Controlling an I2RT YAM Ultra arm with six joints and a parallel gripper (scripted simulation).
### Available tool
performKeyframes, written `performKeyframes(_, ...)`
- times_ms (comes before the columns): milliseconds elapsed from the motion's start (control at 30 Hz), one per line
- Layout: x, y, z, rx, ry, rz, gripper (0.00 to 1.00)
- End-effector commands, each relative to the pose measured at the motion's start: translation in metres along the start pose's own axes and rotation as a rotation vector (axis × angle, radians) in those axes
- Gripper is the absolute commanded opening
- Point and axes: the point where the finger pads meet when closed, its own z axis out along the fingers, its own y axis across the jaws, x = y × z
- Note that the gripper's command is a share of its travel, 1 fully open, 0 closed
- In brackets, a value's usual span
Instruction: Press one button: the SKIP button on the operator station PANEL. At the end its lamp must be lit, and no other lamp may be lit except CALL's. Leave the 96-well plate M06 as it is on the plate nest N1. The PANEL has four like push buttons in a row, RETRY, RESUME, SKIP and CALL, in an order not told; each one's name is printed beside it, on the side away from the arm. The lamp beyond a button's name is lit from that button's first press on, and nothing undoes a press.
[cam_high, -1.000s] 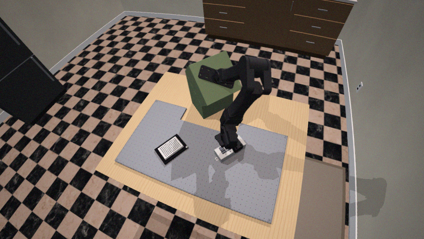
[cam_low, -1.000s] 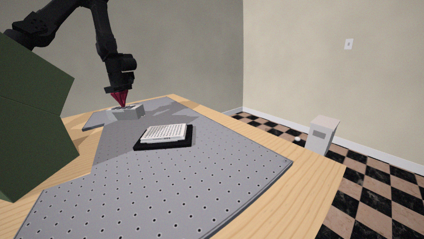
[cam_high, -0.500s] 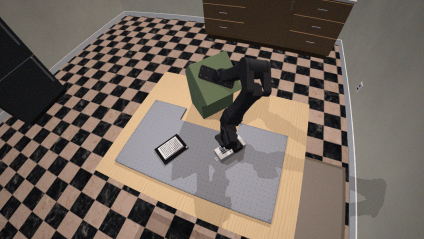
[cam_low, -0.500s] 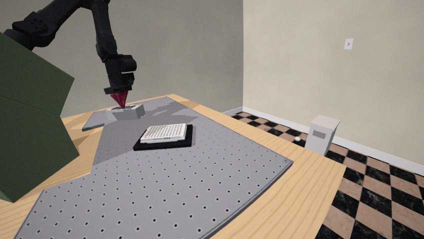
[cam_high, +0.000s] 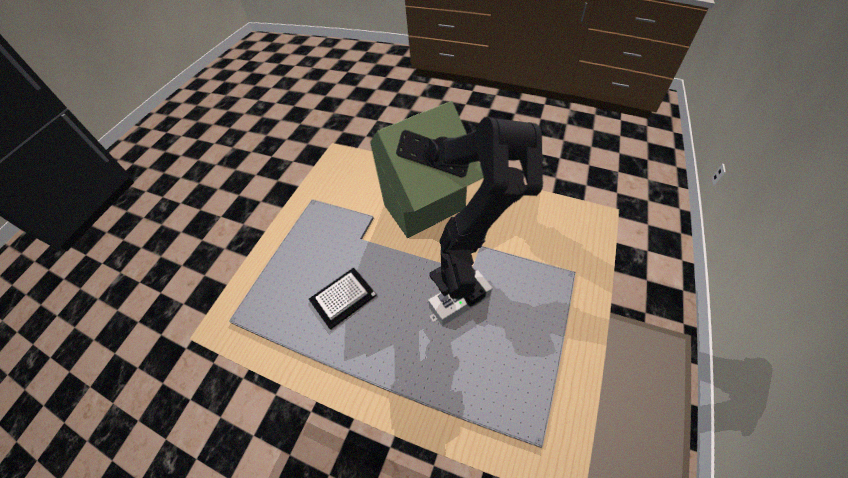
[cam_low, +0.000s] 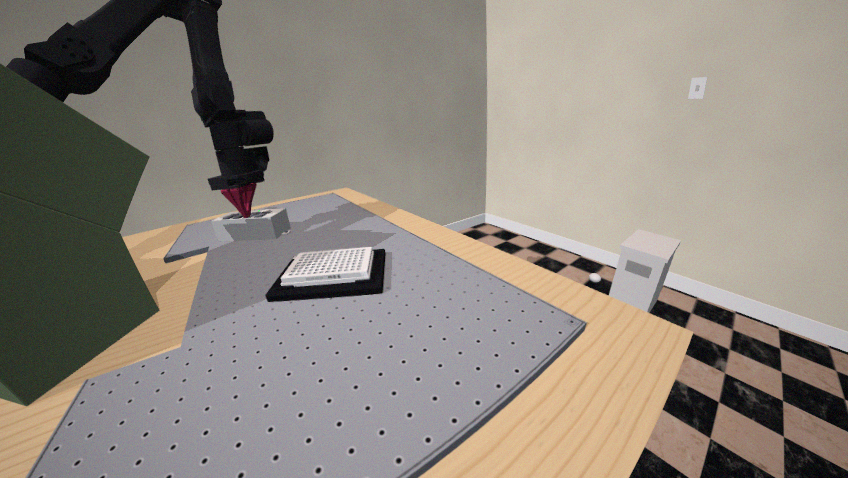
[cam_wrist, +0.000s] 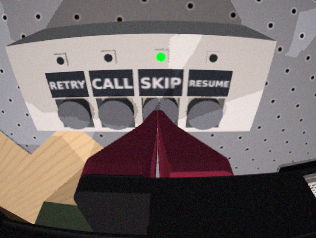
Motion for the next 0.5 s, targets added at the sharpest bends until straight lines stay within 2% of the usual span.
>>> performKeyframes(0, -0.0137, -0.0047, 0.0047, 0.011, -0.023, -0.007, 0.0)
performKeyframes(467, -0.0138, -0.0041, 0.0095, 0.01, -0.023, -0.008, 0.0)
